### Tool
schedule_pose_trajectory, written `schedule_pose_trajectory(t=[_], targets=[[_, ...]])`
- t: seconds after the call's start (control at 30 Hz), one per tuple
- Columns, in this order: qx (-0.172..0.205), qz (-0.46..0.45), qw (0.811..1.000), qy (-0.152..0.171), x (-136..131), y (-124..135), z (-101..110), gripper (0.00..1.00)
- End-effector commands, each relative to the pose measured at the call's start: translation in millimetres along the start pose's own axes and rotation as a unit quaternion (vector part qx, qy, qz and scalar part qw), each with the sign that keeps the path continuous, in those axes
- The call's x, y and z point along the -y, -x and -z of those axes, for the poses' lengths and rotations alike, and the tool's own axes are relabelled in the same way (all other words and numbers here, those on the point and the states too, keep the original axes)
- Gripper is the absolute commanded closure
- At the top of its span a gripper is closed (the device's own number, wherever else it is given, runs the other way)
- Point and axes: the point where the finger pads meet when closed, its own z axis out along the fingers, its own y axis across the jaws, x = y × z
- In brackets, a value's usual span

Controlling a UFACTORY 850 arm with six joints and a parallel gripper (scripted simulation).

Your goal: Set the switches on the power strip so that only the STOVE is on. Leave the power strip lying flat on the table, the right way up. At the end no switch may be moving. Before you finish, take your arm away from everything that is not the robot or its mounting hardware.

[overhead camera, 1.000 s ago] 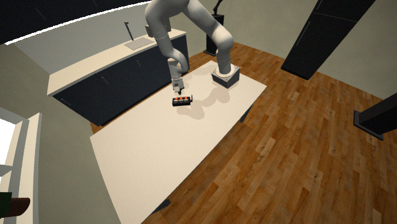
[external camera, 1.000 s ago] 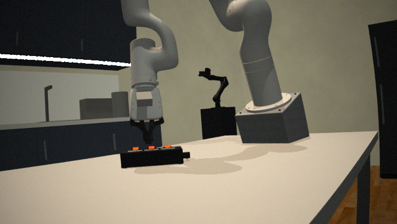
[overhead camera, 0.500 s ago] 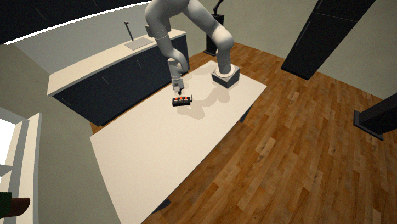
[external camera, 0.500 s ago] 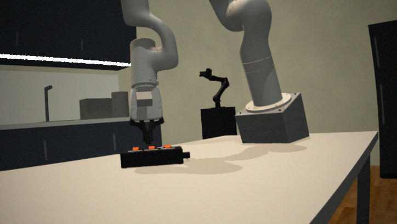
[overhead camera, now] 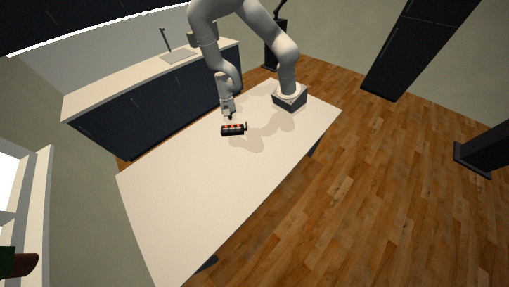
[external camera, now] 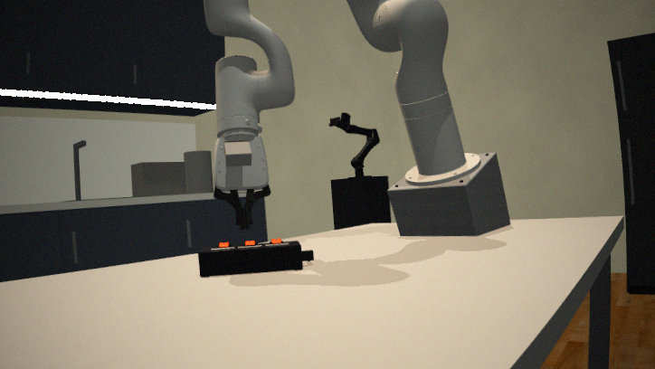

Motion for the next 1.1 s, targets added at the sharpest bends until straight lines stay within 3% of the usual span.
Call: schedule_pose_trajectory(t=[0.0,0.1,1.07], targets=[[-0.001,0.0,1.0,-0.001,-0.4,-4.2,19.1,1.0],[0.0,0.0,1.0,0.0,1.3,-7.3,39.8,1.0],[0.0,0.0,1.0,0.0,1.4,-7.3,40.4,1.0]])
